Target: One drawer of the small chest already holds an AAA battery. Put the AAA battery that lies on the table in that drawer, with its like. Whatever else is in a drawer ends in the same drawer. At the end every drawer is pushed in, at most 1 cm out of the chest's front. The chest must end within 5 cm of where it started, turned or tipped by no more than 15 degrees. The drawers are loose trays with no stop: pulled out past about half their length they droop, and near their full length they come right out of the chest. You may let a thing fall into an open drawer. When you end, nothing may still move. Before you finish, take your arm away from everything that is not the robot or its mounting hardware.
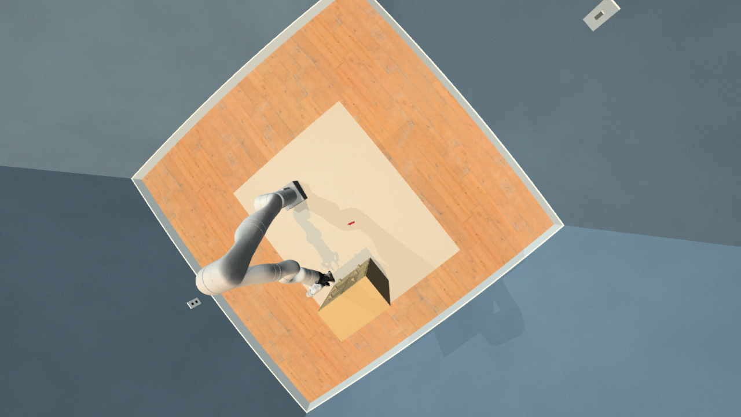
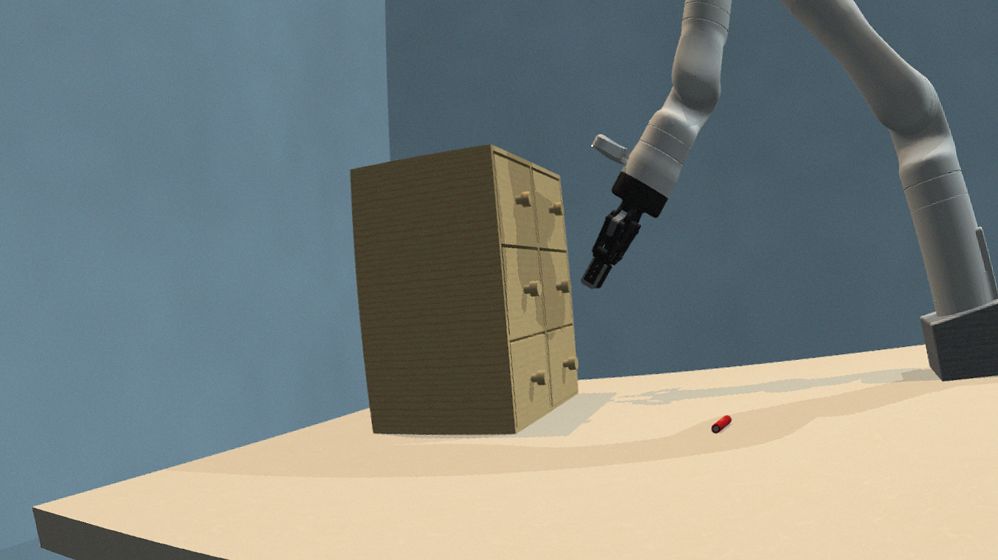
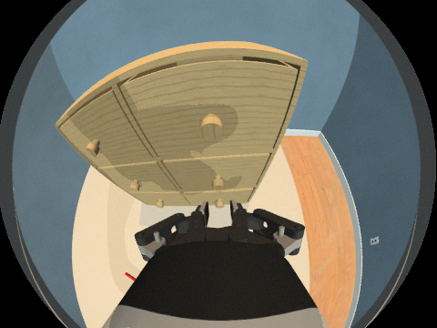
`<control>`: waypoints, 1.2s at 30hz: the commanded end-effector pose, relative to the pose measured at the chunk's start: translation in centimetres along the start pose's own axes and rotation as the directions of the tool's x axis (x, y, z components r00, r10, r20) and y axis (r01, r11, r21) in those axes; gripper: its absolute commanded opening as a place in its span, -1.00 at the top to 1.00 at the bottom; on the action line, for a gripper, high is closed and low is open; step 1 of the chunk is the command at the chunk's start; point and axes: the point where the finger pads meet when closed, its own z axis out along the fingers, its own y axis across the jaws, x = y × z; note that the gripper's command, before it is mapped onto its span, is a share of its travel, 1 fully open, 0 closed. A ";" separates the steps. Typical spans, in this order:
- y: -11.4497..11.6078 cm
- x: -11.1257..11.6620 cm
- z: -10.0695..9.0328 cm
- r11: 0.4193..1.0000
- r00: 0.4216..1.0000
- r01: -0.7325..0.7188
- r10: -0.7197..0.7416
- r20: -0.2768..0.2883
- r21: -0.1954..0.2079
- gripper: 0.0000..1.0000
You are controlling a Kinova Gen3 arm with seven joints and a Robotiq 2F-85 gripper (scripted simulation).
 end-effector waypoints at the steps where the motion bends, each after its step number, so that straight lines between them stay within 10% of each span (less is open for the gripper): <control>1: -0.1 0.0 0.0 1.000 1.000 0.001 -0.001 -0.002 0.000 0.34; 36: 0.0 0.4 0.4 1.000 1.000 0.001 -0.001 0.002 -0.001 0.34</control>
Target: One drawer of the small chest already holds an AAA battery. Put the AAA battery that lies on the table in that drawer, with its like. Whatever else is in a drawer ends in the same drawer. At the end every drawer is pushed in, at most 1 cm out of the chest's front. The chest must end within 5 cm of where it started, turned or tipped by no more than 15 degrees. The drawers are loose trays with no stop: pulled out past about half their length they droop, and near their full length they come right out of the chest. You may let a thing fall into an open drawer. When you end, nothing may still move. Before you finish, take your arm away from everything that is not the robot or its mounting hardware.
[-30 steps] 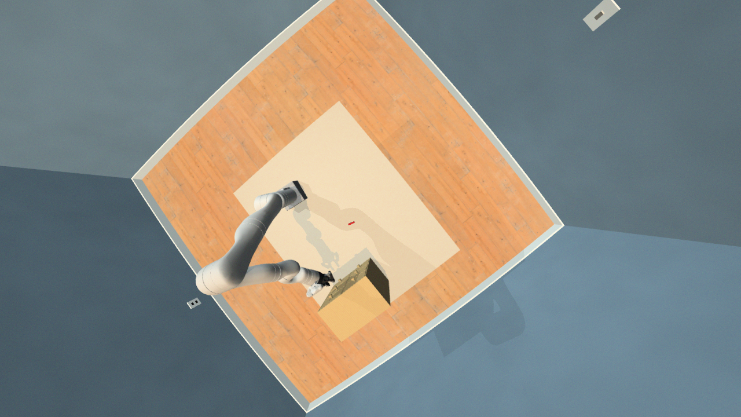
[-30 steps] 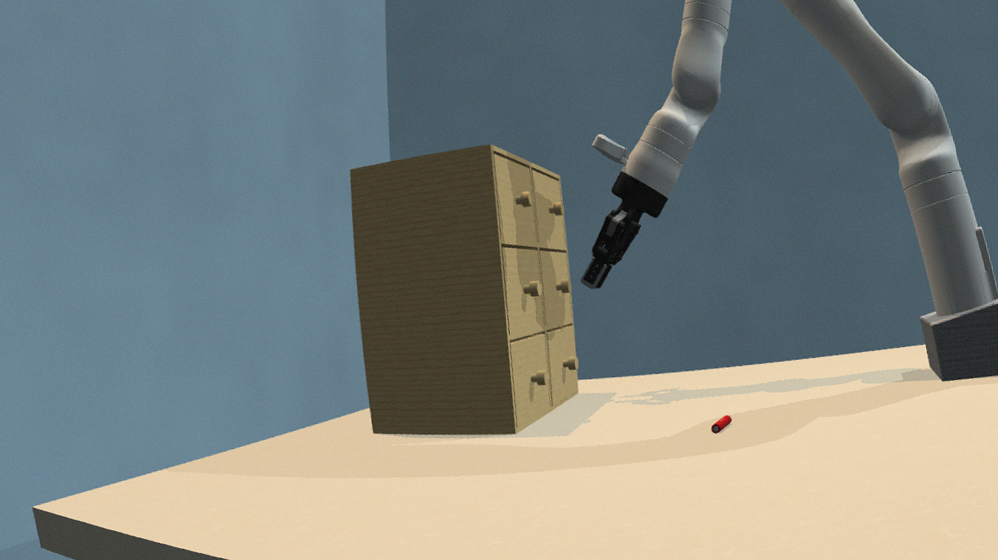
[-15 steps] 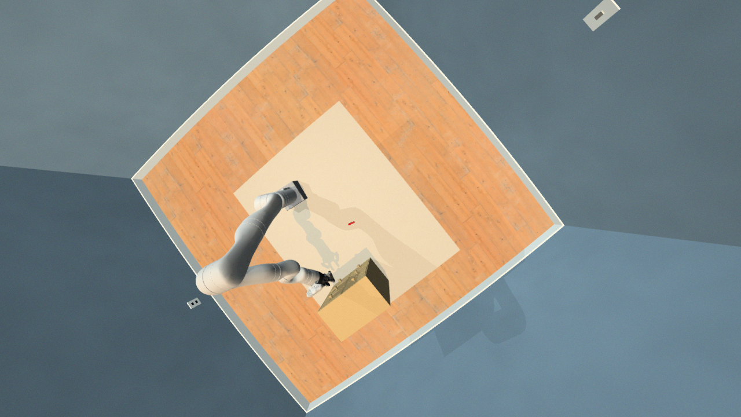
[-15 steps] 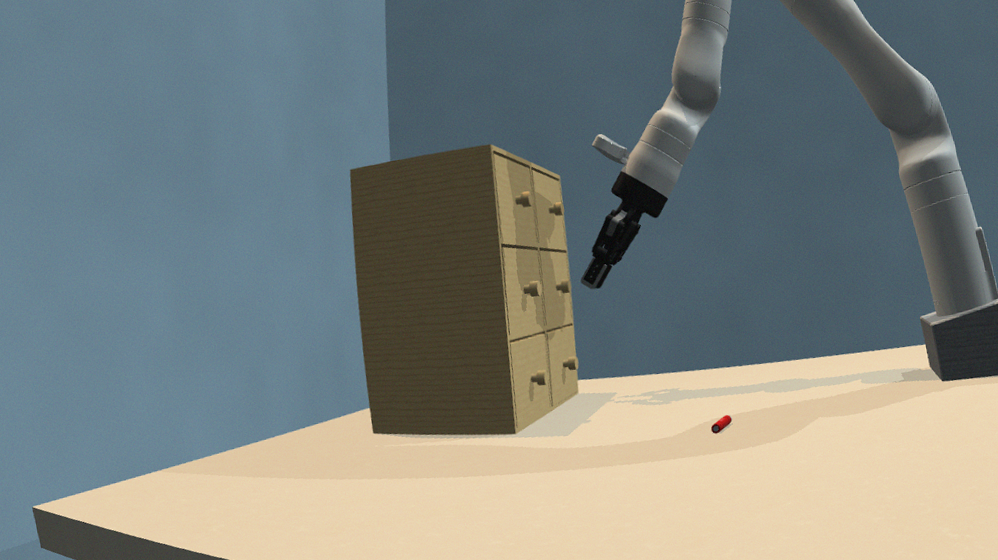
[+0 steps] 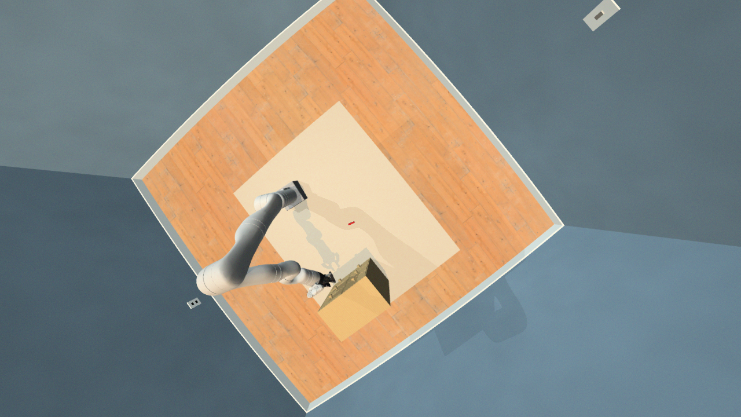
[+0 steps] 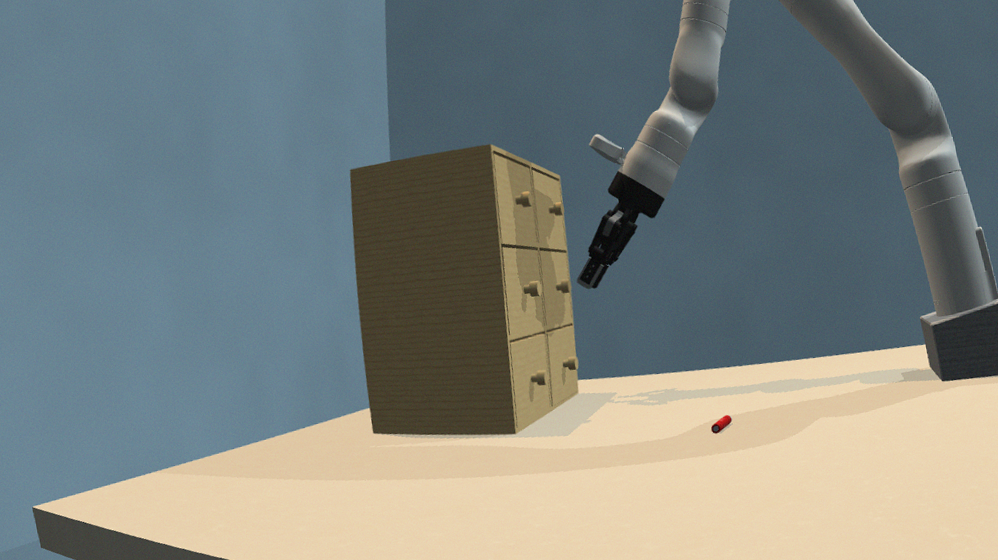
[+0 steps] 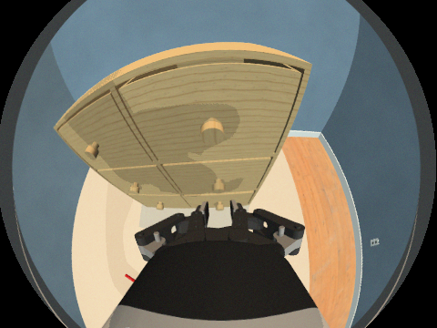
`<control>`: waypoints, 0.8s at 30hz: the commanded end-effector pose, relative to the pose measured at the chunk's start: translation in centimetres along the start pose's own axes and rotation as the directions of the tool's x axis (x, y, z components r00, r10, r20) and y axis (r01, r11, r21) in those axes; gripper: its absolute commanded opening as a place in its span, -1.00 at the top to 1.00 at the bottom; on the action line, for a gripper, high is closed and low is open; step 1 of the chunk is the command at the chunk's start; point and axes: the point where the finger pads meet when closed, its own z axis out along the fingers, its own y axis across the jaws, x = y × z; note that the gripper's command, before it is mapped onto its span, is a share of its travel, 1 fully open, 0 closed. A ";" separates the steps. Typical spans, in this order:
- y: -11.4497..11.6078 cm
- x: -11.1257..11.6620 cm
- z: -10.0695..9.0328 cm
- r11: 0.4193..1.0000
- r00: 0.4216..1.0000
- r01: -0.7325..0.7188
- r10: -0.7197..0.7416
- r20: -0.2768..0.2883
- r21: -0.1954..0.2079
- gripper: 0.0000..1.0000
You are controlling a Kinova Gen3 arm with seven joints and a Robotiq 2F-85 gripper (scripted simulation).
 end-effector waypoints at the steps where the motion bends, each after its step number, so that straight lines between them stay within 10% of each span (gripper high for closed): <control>1: 0.1 0.0 0.3 1.000 1.000 -0.002 0.002 0.011 -0.003 0.34; 24: 0.0 2.4 1.8 1.000 1.000 -0.002 0.002 0.005 -0.002 0.34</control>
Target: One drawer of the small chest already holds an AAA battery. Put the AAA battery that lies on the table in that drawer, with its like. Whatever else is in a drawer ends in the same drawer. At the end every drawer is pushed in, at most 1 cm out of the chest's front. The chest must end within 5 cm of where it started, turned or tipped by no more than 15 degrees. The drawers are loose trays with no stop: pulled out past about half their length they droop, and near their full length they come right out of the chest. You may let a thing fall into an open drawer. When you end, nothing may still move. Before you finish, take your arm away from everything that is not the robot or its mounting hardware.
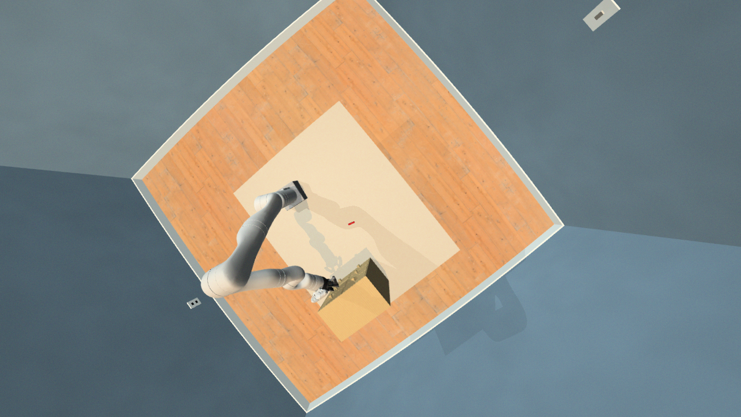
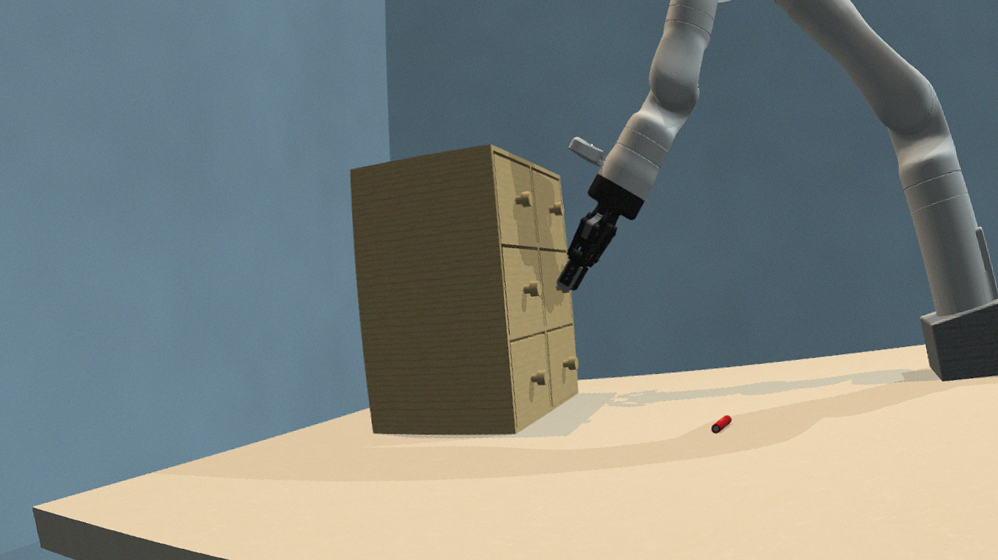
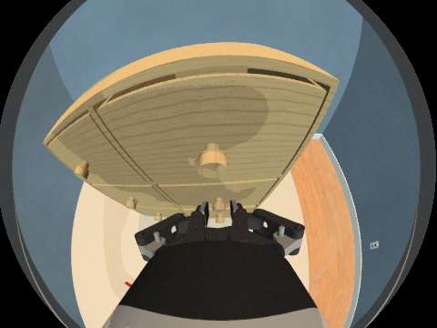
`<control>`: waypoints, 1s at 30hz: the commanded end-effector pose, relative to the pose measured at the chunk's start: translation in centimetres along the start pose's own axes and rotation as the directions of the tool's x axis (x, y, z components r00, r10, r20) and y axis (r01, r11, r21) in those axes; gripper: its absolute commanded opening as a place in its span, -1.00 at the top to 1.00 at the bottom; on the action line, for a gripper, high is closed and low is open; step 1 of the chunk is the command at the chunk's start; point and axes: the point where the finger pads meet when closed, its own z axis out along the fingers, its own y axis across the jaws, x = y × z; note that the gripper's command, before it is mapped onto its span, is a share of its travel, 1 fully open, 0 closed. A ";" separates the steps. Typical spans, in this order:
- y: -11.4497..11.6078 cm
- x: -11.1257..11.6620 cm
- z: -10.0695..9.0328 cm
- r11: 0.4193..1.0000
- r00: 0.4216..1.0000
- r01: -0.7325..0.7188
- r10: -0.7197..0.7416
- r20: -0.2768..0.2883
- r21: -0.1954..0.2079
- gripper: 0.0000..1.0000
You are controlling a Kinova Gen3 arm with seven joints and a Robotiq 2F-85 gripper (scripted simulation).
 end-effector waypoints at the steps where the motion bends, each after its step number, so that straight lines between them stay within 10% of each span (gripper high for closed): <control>1: 0.0 0.1 0.1 1.000 1.000 -0.006 0.006 0.002 -0.001 0.34; 23: 0.0 0.1 0.1 1.000 1.000 -0.006 0.006 0.002 -0.001 0.34; 24: 0.0 0.1 0.1 1.000 1.000 -0.006 0.006 0.002 -0.001 0.73; 30: 0.0 0.1 0.1 1.000 1.000 -0.006 0.006 0.002 -0.001 0.73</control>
